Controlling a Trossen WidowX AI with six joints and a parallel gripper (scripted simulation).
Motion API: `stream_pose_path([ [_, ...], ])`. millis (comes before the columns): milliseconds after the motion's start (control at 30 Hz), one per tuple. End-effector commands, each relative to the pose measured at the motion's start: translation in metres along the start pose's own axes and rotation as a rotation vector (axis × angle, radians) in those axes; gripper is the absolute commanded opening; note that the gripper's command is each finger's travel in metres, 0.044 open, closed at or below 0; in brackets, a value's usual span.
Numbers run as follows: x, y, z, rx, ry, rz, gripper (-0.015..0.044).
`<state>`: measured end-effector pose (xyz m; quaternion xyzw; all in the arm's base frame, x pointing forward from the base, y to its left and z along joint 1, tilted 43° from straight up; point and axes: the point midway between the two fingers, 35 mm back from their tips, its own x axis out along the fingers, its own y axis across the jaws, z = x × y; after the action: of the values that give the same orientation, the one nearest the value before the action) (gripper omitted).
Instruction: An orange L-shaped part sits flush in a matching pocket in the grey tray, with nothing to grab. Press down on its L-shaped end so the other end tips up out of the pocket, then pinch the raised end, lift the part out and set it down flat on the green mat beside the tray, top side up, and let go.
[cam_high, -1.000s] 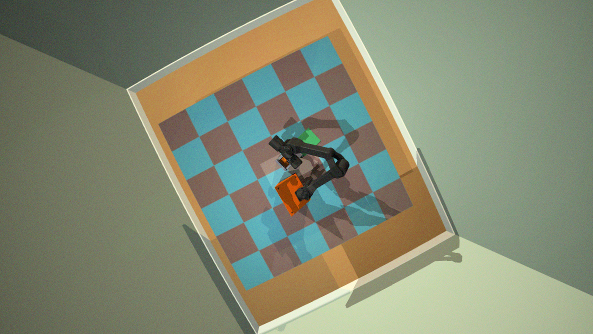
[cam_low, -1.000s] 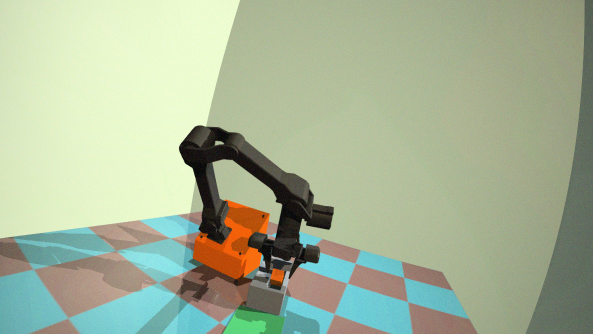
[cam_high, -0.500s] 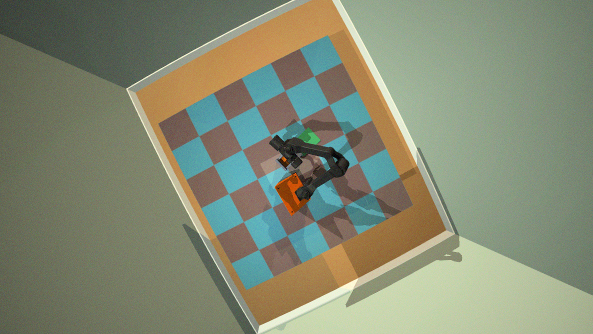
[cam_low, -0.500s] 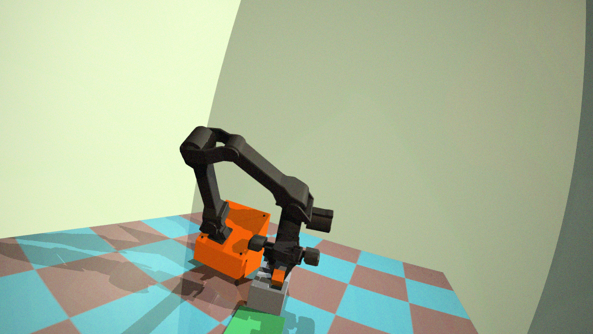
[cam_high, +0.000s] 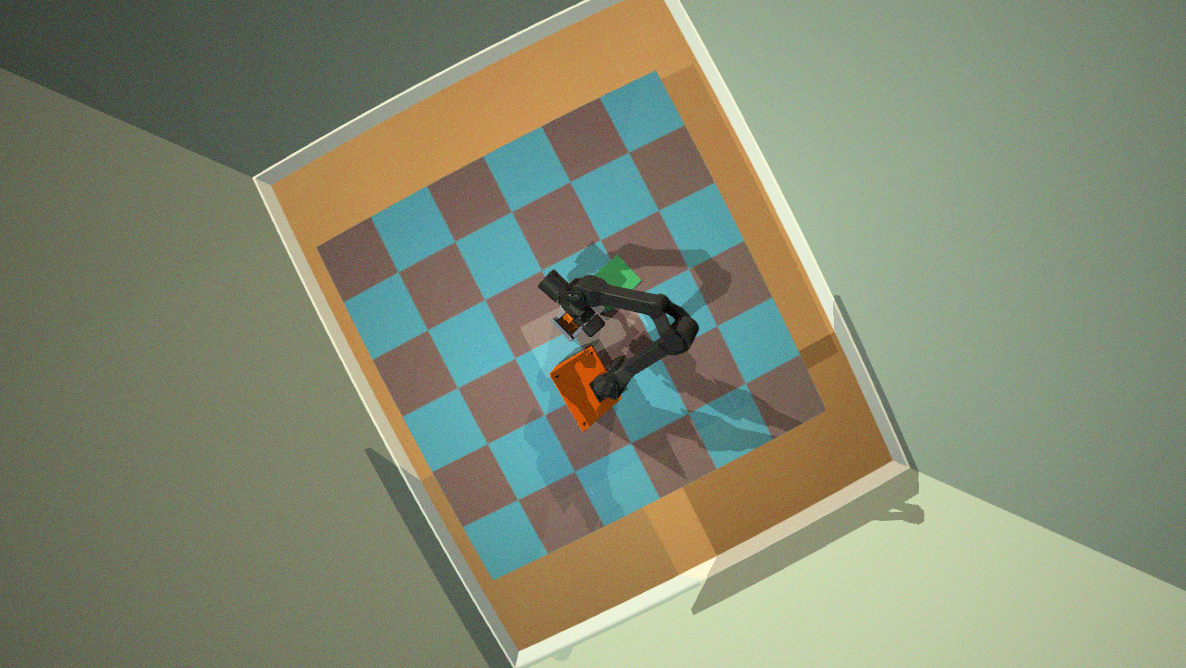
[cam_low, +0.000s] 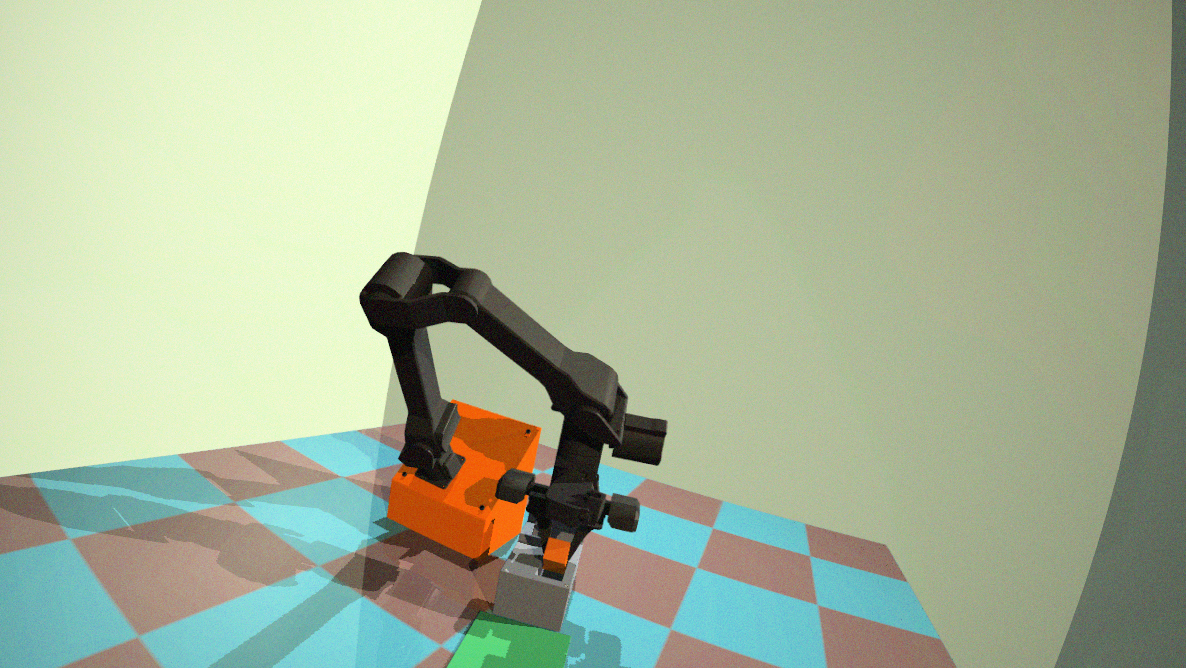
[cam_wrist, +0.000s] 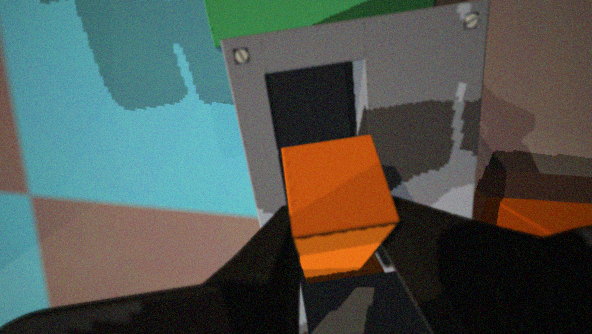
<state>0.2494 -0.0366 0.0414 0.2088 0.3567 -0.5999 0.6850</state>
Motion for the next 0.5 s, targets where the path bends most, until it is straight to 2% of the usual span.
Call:
stream_pose_path([
  [0,-0.003,0.0,0.0,0.002,0.0,0.0,0.0],
  [467,-0.024,0.0,0.0,-0.002,-0.004,0.0,0.0],
])
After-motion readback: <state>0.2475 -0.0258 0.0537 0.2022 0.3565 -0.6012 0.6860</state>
